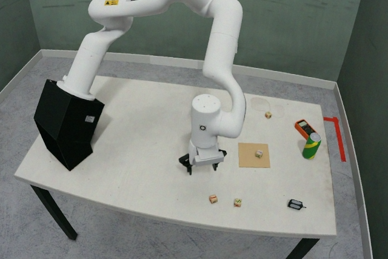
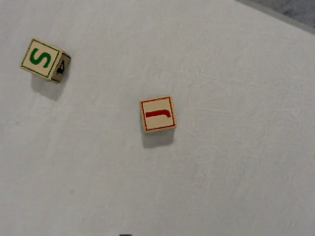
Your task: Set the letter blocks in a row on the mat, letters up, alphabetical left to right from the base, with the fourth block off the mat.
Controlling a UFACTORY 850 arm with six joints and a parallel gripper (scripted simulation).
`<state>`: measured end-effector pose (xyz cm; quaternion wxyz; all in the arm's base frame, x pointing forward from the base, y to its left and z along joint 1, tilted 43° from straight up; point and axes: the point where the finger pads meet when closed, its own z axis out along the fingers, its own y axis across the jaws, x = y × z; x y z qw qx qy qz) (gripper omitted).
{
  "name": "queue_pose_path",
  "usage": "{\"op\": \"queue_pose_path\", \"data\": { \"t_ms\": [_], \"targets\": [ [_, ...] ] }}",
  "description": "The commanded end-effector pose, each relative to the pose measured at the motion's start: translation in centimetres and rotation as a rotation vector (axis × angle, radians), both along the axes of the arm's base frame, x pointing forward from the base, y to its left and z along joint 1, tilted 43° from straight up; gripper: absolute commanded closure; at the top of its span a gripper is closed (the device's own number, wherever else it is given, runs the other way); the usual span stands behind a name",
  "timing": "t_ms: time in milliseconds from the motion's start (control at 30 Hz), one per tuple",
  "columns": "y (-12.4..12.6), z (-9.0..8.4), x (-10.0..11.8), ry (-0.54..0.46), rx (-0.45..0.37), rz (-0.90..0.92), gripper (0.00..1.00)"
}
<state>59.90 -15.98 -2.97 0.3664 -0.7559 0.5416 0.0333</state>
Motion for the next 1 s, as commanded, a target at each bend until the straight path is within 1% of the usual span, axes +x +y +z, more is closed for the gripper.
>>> {"op": "queue_pose_path", "data": {
  "t_ms": [0, 400, 433, 467, 533, 567, 600, 667, 700, 733, 967],
  "targets": [
    [-0.1, 0.1, 0.1, -0.001, -0.001, -0.001, 0.0],
    [-0.1, 0.1, 0.2, -0.002, -0.001, -0.001, 0.0],
    [-0.3, 0.2, 0.8, -0.002, 0.0, -0.001, 0.0],
    [-0.6, 0.6, 2.1, -0.003, 0.001, -0.001, 0.0],
    [-1.4, 1.6, 5.8, -0.004, 0.002, -0.001, 0.0],
    [-1.4, 1.6, 5.8, -0.004, 0.002, -0.001, 0.0],
    [-1.8, 2.2, 7.5, -0.003, 0.001, -0.001, 0.0],
    [-1.8, 2.2, 7.5, -0.003, 0.001, -0.001, 0.0],
    [-2.0, 2.6, 8.7, -0.002, 0.0, -0.001, 0.0],
    [-2.1, 2.8, 9.2, -0.002, -0.001, -0.001, 0.0],
    [-2.1, 2.9, 9.3, -0.002, -0.001, -0.001, 0.0]
  ]
}}
